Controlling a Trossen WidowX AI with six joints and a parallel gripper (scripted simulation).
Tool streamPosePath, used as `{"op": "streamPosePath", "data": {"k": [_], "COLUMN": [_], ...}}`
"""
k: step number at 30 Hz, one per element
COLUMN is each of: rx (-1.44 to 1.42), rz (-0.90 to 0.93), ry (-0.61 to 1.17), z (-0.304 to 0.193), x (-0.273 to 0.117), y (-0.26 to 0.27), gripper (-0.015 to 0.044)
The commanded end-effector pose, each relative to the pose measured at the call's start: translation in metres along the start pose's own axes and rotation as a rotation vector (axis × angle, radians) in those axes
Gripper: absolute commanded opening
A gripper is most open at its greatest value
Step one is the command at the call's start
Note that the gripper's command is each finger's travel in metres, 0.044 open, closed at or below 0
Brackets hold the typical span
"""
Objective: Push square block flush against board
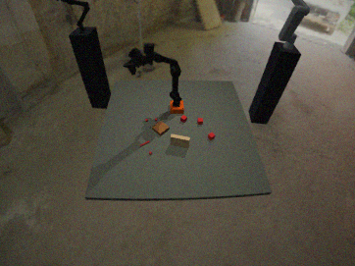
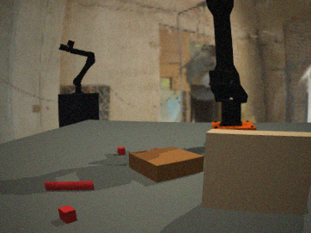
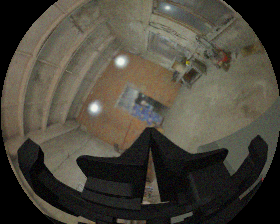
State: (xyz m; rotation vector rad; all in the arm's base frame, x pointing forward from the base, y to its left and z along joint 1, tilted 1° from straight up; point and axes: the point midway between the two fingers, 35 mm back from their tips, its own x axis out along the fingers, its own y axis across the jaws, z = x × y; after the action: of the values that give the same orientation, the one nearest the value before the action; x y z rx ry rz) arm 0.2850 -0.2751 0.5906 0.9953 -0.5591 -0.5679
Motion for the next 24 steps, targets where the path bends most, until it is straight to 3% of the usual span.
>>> {"op": "streamPosePath", "data": {"k": [1, 24], "rx": [-0.023, -0.178], "rz": [-0.039, -0.232], "ry": [0.095, 0.51], "z": [-0.032, -0.189], "x": [0.01, 0.032], "y": [-0.011, -0.073], "gripper": [0.0, 0.0]}}
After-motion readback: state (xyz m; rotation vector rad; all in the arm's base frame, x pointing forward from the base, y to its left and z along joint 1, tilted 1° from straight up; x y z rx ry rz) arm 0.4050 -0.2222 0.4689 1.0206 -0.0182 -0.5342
